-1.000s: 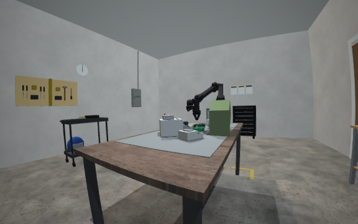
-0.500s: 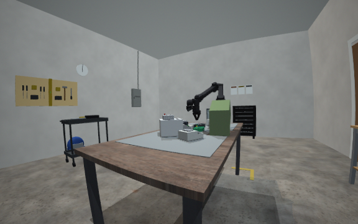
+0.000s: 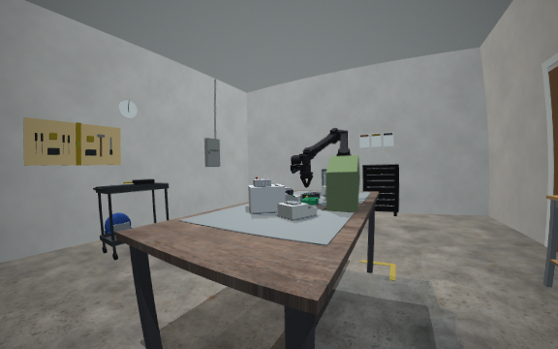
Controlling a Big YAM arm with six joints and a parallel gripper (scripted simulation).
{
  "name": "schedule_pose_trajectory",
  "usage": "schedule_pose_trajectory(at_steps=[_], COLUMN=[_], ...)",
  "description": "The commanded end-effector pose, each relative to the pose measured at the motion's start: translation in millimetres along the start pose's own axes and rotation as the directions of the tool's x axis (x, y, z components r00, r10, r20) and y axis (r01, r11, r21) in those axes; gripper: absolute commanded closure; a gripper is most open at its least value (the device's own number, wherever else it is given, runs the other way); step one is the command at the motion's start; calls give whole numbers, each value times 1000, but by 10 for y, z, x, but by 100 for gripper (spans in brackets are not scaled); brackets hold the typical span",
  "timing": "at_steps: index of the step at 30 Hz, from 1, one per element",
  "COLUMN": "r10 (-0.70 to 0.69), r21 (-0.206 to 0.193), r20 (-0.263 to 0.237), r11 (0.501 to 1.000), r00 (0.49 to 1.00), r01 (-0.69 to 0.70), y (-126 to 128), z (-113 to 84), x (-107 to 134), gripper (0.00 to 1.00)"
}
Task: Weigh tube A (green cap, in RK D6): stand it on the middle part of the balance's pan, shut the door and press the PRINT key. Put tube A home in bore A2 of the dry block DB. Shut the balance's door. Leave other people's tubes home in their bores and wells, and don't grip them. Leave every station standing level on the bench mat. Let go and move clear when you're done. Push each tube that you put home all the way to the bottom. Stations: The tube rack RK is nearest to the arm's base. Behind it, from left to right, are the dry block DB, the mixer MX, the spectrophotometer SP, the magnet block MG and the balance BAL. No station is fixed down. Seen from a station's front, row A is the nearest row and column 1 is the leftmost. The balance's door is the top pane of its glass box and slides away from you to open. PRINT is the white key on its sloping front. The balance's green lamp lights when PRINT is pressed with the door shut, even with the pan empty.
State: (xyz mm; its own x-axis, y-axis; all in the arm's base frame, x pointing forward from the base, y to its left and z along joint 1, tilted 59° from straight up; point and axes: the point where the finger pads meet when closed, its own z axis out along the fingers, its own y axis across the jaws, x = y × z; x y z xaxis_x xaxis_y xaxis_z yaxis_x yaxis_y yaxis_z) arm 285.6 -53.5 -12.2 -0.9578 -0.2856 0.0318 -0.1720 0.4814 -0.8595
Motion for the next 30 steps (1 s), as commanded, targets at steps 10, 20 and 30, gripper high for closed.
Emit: schedule_pose_trajectory(at_steps=[10, 20, 30], r10=[-10, -11, 9], r21=[3, 1, 2], r20=[-20, -20, -8], r11=[1000, 1000, 1000], r00=[1000, 1000, 1000], r01=[10, 11, -9], y=[3, 5, -60], z=[228, 360, 407], x=[60, 66, 39], gripper=[64, 64, 64])
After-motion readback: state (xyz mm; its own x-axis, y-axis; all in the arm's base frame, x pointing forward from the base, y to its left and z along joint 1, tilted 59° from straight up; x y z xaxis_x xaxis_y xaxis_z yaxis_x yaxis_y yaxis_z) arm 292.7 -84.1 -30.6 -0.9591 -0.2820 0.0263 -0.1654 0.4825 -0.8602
